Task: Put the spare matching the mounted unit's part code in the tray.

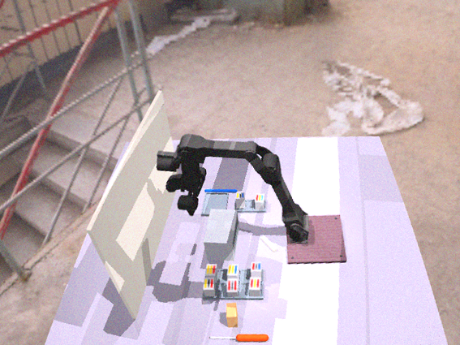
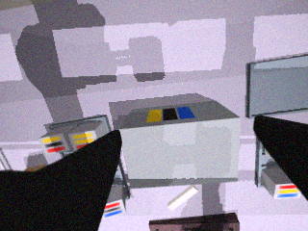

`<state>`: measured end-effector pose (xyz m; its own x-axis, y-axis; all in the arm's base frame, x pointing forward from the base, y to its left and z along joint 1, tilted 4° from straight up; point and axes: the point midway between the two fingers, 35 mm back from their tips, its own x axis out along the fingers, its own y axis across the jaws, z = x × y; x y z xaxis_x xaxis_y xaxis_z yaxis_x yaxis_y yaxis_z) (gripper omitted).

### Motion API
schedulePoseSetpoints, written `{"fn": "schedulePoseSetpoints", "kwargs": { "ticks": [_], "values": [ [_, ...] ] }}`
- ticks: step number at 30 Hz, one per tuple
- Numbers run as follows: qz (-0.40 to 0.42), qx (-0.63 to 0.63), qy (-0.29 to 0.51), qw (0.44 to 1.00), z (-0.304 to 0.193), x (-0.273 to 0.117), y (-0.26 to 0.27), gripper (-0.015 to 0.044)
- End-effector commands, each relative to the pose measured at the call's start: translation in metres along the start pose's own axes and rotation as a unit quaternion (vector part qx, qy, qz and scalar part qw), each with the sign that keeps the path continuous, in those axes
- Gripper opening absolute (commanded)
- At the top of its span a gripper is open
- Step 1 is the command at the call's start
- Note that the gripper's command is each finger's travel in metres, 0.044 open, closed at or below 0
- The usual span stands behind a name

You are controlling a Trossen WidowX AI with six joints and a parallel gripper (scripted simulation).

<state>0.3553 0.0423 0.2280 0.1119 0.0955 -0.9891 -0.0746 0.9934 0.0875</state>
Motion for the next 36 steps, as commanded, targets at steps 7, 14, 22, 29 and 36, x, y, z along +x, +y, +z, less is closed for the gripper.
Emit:
{"fn": "schedulePoseSetpoints", "kwargs": {
  "ticks": [7,14,22,29,36],
  "values": [
    [-0.003,0.005,0.0,1.0,0.001,-0.001,-0.002,0.044],
    [-0.014,0.173,0.007,0.985,-0.014,0.01,-0.06,0.044],
    [-0.034,0.538,0.018,0.842,-0.089,0.035,-0.171,0.044],
    [-0.039,0.672,0.022,0.739,-0.133,0.047,-0.204,0.044],
    [-0.039,0.672,0.021,0.739,-0.131,0.081,-0.203,0.03]
  ]
}}
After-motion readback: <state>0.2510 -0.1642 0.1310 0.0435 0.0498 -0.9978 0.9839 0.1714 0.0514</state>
